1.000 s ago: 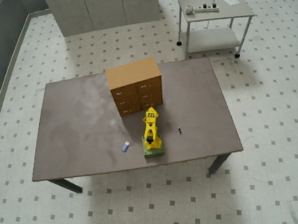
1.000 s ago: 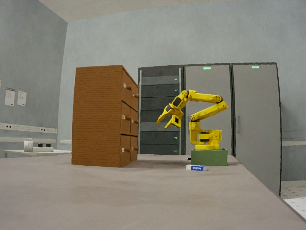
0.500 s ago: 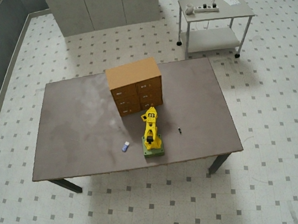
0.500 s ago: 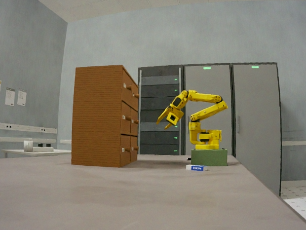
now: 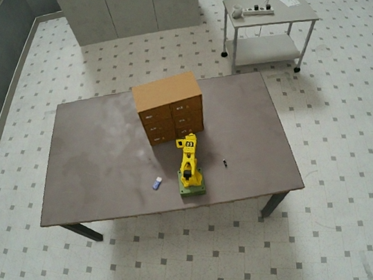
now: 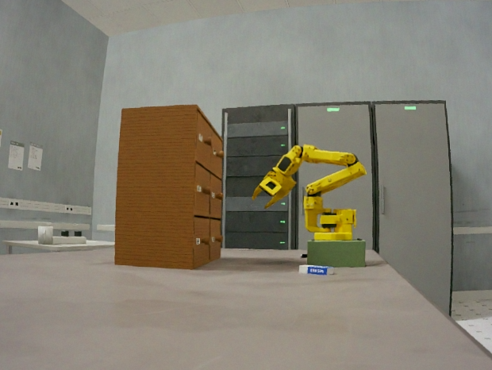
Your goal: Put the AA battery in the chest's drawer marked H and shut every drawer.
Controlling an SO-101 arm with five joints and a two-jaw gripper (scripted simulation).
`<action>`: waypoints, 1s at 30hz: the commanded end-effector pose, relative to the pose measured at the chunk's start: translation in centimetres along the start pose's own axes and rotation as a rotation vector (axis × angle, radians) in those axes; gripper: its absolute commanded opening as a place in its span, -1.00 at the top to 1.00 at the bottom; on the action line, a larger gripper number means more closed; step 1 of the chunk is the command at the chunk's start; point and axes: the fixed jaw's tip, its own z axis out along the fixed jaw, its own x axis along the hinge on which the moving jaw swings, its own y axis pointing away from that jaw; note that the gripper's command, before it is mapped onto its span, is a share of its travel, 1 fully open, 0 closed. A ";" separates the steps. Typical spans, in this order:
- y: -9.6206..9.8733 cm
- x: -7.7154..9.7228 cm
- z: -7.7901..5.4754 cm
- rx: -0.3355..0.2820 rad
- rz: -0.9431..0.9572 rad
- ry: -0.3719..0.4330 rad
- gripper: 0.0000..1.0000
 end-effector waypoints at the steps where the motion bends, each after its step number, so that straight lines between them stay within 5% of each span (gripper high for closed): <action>1: -0.5 0.2 -0.2 0.027 0.105 0.009 0.57; 30: -0.6 0.0 -0.2 0.031 0.730 0.012 0.57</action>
